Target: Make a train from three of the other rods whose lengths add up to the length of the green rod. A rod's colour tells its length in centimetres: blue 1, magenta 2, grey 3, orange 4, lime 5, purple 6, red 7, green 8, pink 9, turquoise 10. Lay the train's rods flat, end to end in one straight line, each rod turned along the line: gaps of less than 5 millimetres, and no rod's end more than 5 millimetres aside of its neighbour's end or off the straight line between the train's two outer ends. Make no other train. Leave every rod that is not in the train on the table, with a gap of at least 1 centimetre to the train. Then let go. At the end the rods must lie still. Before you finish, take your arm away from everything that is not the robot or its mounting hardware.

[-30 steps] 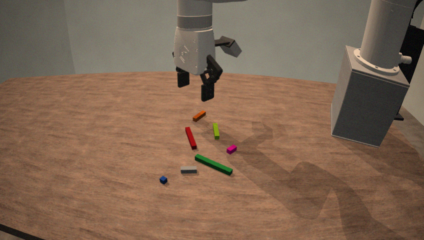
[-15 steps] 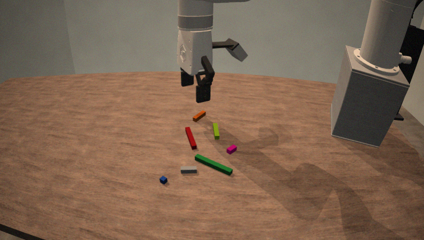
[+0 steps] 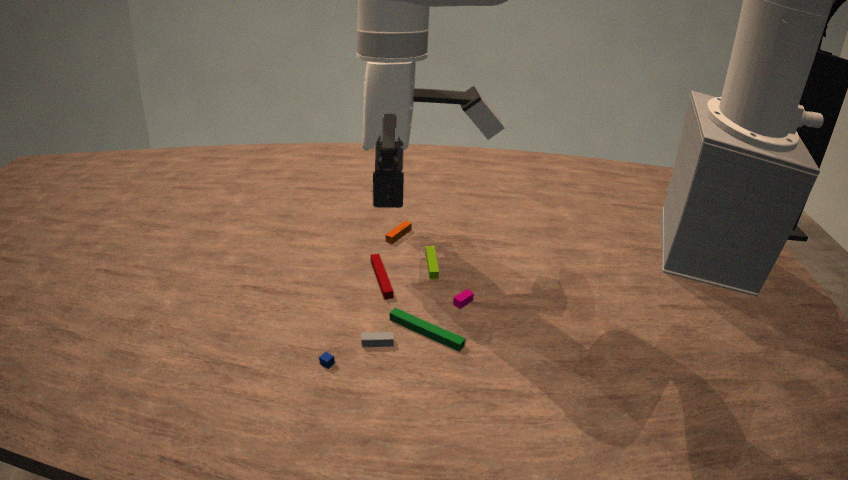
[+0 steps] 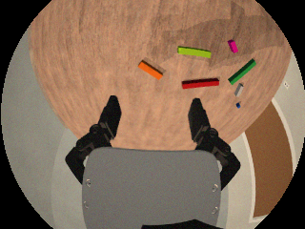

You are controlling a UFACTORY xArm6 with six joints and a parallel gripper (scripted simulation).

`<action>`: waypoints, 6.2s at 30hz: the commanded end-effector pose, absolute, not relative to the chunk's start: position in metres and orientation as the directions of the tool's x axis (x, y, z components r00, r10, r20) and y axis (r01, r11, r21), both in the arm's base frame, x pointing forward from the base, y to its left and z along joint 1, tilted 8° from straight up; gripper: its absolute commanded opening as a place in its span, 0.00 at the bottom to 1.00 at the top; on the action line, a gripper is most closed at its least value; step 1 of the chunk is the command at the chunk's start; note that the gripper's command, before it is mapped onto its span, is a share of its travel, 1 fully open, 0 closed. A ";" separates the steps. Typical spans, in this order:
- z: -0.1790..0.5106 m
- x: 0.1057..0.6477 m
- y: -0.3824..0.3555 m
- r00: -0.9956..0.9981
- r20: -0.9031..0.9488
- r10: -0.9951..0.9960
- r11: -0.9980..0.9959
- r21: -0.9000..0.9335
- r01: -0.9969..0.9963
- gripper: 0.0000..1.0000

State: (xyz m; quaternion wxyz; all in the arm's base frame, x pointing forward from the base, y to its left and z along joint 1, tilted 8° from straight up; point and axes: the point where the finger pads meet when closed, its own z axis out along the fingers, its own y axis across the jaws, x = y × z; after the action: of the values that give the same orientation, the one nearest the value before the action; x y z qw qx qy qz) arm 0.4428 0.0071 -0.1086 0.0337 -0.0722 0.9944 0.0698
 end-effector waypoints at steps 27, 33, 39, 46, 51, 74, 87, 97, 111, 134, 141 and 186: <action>-0.106 0.444 0.016 -0.750 0.054 0.659 0.741 0.118 0.660 1.00; -0.106 0.444 0.017 -0.672 0.067 0.738 0.663 0.112 0.740 1.00; -0.106 0.444 0.019 -0.505 0.088 0.859 0.497 0.095 0.862 1.00; -0.105 0.444 0.021 -0.329 0.105 0.939 0.322 0.077 0.944 1.00; -0.105 0.444 0.022 -0.197 0.115 0.974 0.191 0.062 0.980 1.00; -0.104 0.443 0.028 0.399 0.129 0.908 -0.401 -0.015 0.916 1.00; -0.104 0.443 0.032 0.686 0.117 0.718 -0.685 -0.058 0.726 1.00; -0.104 0.443 0.035 0.857 0.097 0.506 -0.854 -0.087 0.513 1.00; -0.103 0.443 0.038 0.984 0.059 0.168 -0.978 -0.116 0.174 1.00; -0.103 0.442 0.040 0.998 0.043 0.037 -0.992 -0.123 0.042 1.00; -0.103 0.442 0.040 0.998 0.043 0.037 -0.992 -0.123 0.042 1.00; -0.103 0.442 0.040 0.998 0.043 0.037 -0.992 -0.123 0.042 1.00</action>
State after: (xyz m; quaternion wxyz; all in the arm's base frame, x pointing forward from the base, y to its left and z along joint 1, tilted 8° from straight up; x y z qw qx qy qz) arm 0.4409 0.0398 -0.1039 0.0620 -0.9977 -0.0197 -0.0186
